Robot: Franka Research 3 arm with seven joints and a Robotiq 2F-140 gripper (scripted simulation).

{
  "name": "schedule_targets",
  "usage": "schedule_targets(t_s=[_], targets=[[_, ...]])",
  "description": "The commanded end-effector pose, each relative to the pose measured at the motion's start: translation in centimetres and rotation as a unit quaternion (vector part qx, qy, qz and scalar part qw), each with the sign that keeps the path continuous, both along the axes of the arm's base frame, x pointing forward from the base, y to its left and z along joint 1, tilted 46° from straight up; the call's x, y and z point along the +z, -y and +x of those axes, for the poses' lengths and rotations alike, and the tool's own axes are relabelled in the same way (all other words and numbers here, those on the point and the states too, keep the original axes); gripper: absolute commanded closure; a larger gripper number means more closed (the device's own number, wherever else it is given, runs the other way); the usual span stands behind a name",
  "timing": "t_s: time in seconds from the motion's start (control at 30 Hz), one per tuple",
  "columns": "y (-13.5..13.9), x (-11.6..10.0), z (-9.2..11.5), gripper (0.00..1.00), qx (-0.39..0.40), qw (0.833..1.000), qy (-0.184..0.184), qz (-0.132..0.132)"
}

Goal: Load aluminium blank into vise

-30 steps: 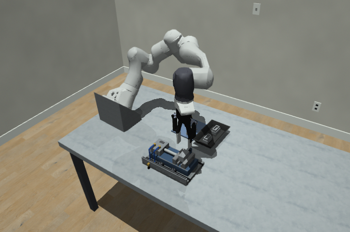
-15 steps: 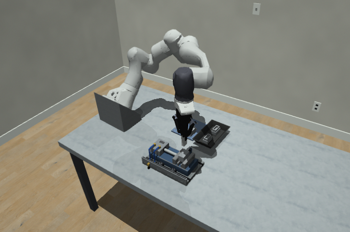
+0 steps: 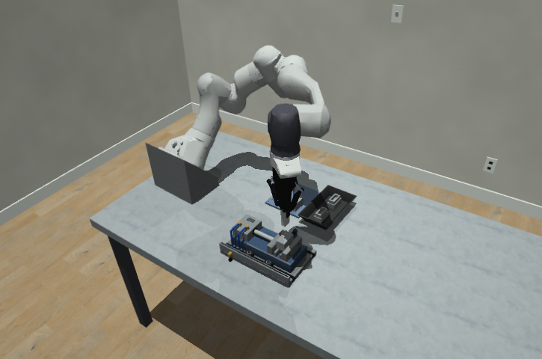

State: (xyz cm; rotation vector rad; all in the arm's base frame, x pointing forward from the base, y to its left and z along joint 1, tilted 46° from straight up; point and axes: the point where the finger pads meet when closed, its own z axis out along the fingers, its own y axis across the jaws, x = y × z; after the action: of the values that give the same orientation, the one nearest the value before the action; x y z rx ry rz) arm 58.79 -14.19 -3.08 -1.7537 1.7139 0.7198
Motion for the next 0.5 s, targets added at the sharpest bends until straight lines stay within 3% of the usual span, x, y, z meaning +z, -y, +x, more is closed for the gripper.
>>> schedule_targets(t_s=[0.0,0.37,0.47], targets=[[0.2,0.1,0.0,1.0,-0.001,1.0,-0.001,-0.001],[0.2,0.1,-0.3,1.0,-0.001,1.0,-0.001,-0.001],[0.2,0.1,-2.1,1.0,-0.001,1.0,-0.001,0.0]])
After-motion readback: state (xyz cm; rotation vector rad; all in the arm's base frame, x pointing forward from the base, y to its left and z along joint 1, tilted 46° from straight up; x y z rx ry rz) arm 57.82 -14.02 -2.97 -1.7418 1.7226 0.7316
